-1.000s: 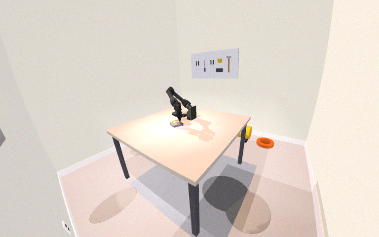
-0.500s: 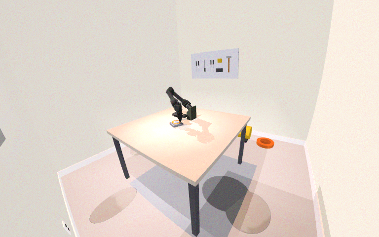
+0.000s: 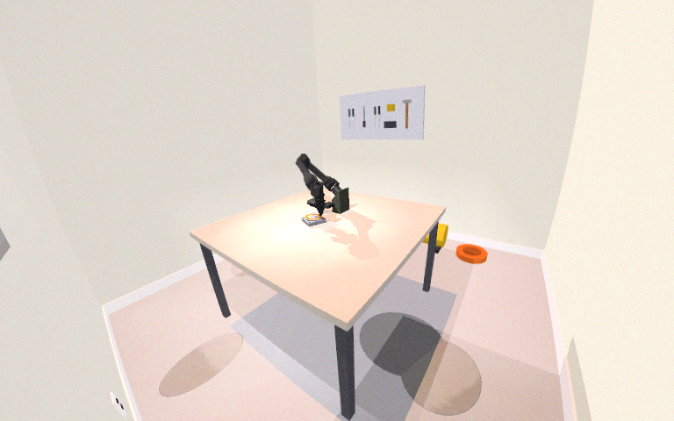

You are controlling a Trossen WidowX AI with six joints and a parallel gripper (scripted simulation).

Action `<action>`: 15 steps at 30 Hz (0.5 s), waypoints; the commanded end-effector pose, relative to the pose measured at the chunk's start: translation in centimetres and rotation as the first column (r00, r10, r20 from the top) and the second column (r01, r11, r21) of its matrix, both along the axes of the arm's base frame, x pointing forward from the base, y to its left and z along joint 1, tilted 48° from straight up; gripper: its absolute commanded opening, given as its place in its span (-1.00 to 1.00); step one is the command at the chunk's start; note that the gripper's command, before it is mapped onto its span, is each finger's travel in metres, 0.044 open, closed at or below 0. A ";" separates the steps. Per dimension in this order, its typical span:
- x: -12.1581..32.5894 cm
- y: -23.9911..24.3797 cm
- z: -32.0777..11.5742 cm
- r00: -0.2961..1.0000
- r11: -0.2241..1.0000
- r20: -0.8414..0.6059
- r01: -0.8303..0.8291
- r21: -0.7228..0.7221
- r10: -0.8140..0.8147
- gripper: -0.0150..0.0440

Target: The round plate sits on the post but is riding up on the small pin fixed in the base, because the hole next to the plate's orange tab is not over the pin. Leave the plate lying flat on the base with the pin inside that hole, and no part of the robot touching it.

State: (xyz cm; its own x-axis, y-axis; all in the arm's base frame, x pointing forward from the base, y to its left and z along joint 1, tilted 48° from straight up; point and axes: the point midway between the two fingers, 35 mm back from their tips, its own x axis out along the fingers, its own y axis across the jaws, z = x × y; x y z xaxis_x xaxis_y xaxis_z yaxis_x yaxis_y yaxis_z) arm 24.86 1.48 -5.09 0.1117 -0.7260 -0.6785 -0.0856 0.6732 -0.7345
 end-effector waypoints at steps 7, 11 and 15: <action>-1.1 -0.8 0.3 1.000 1.000 -0.013 0.001 -0.010 -0.001 -0.49; -1.3 -0.9 0.5 1.000 1.000 -0.013 0.001 -0.010 -0.001 -0.49; -1.5 -1.1 0.7 1.000 1.000 -0.014 0.001 -0.010 -0.001 -0.49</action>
State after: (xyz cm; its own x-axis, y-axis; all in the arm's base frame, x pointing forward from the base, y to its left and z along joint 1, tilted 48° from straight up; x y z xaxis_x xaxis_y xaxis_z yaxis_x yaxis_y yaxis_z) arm 23.91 0.87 -4.62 0.1088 -0.7262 -0.6788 -0.0843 0.6737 -0.7342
